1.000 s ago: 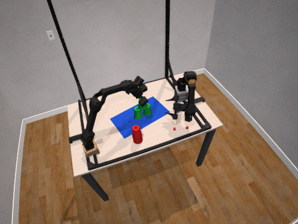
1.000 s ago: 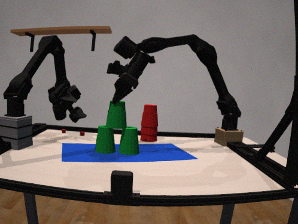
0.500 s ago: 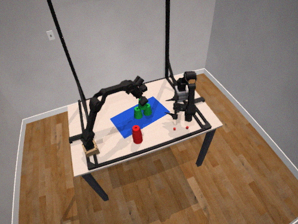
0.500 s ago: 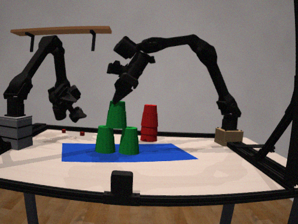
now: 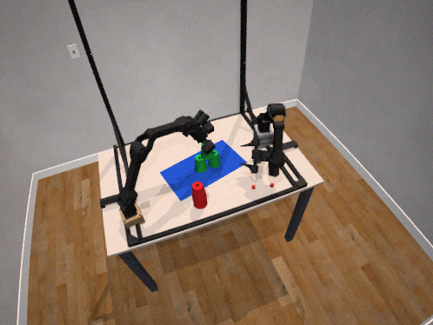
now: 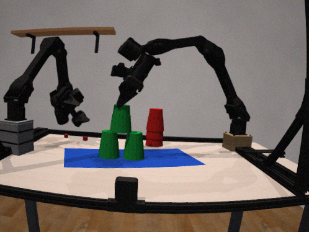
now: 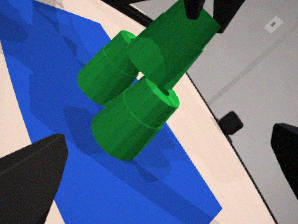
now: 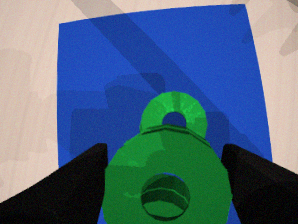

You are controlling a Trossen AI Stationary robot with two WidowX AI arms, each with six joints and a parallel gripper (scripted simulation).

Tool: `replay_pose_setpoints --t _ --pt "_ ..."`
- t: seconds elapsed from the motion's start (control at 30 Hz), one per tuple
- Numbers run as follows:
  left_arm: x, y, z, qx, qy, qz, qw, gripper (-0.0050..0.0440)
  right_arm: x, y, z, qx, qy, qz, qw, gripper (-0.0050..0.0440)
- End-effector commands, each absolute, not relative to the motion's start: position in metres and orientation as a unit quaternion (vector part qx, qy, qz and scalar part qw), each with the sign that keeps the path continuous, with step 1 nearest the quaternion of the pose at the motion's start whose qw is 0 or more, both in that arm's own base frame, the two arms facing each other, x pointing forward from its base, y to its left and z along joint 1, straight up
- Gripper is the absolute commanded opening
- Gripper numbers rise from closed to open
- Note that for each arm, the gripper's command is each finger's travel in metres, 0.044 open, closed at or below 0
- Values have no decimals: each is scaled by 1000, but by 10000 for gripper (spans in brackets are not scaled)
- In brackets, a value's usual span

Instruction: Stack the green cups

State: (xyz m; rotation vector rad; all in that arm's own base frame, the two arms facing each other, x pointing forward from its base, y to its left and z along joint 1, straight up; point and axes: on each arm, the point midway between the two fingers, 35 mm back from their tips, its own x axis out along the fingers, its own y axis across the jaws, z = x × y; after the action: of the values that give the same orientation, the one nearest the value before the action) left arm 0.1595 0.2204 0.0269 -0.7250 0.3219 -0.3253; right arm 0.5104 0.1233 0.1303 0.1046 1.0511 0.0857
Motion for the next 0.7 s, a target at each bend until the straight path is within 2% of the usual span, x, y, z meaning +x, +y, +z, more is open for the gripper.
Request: replay_pose_setpoints --t 0.0,0.17,0.67 --pt "160 220 27 -352 155 -157 910 440 510 123 131 50 501 41 863 107" --pt "160 220 27 -352 155 -157 910 440 510 123 131 50 501 41 863 127" --pt "160 220 27 -352 155 -157 910 440 510 123 131 50 501 41 863 227"
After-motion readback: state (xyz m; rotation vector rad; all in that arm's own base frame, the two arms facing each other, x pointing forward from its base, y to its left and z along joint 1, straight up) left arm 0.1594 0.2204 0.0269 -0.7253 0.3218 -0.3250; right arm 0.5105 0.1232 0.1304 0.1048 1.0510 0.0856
